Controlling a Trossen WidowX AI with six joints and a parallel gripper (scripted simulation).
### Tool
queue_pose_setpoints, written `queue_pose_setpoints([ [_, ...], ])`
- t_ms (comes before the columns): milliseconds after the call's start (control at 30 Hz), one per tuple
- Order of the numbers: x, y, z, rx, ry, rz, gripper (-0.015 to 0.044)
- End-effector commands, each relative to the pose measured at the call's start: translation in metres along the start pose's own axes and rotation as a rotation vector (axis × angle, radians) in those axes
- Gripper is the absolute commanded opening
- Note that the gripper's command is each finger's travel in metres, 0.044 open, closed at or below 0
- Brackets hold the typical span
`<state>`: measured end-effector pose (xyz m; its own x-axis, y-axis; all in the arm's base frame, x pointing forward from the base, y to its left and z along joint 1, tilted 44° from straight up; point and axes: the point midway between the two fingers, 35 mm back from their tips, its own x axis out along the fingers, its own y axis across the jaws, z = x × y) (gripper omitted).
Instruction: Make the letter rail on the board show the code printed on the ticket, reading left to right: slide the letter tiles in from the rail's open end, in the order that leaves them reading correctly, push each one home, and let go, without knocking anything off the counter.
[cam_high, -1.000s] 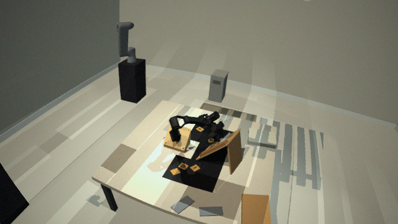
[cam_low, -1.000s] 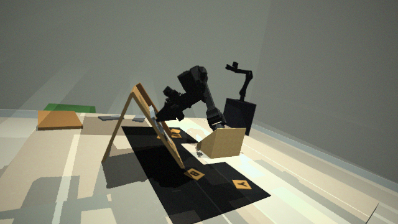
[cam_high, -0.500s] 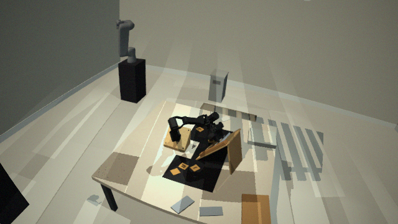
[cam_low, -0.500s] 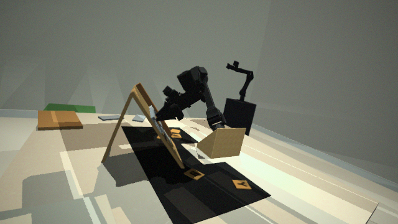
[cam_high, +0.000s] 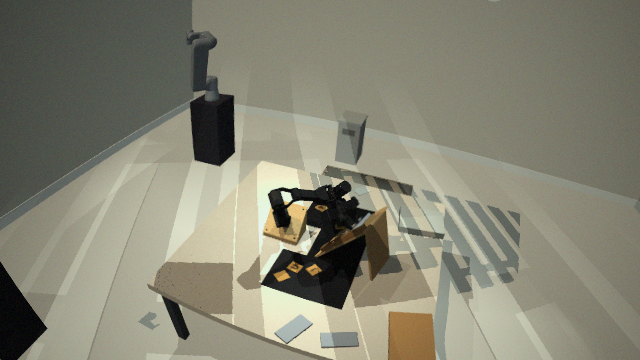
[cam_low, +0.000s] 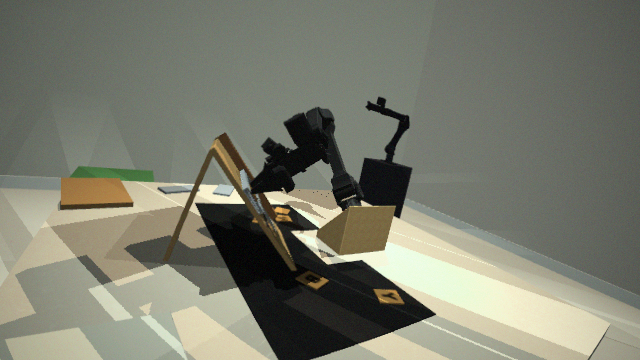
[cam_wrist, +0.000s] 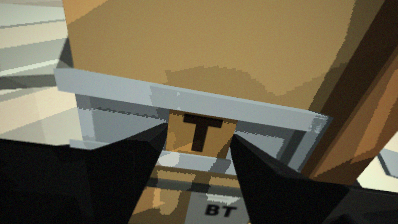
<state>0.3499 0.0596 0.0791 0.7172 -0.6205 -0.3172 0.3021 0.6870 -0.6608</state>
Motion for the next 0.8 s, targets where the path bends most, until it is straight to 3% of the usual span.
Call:
queue_pose_setpoints([
  [0, 0.000, -0.002, -0.001, -0.003, 0.001, 0.003, 0.0000],
  [767, 0.000, -0.015, -0.001, -0.004, 0.001, 0.003, 0.0000],
])
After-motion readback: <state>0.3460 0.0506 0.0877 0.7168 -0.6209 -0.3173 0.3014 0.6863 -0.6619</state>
